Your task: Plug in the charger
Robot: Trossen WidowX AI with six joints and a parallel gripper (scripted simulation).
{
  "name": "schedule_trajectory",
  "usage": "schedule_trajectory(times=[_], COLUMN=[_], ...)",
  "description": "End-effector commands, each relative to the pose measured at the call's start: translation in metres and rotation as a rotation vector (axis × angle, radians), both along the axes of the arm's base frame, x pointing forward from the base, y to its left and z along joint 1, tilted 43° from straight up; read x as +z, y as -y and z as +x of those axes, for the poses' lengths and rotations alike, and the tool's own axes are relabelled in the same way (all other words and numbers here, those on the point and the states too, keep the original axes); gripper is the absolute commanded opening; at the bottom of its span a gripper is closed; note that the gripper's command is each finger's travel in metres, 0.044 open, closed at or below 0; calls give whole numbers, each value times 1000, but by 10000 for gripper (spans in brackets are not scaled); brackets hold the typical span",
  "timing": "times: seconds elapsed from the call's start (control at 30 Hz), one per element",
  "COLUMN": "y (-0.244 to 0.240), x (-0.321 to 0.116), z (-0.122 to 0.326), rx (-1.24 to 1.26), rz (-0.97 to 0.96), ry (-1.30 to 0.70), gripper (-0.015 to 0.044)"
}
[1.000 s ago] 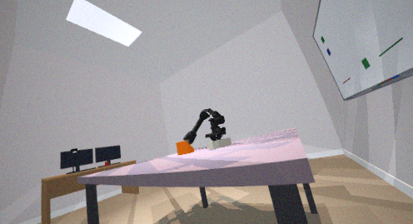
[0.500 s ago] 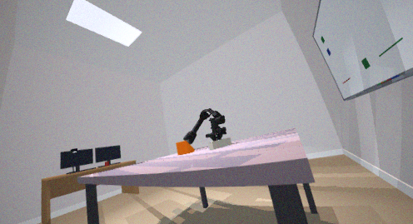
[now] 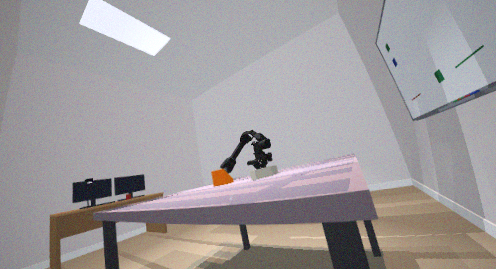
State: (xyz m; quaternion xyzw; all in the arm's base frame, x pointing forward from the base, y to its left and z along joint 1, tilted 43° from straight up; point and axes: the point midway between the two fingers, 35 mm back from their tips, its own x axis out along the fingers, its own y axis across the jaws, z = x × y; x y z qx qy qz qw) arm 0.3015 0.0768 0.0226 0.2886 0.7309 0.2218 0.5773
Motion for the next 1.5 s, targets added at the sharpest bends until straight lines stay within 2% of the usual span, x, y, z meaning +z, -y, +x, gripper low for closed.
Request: schedule_trajectory(times=[0.0,1.47], y=[1,0], x=[0,-2], z=[5,8], rx=[2,4], rz=[-4,-2], ry=[11,-11], gripper=[0,0])
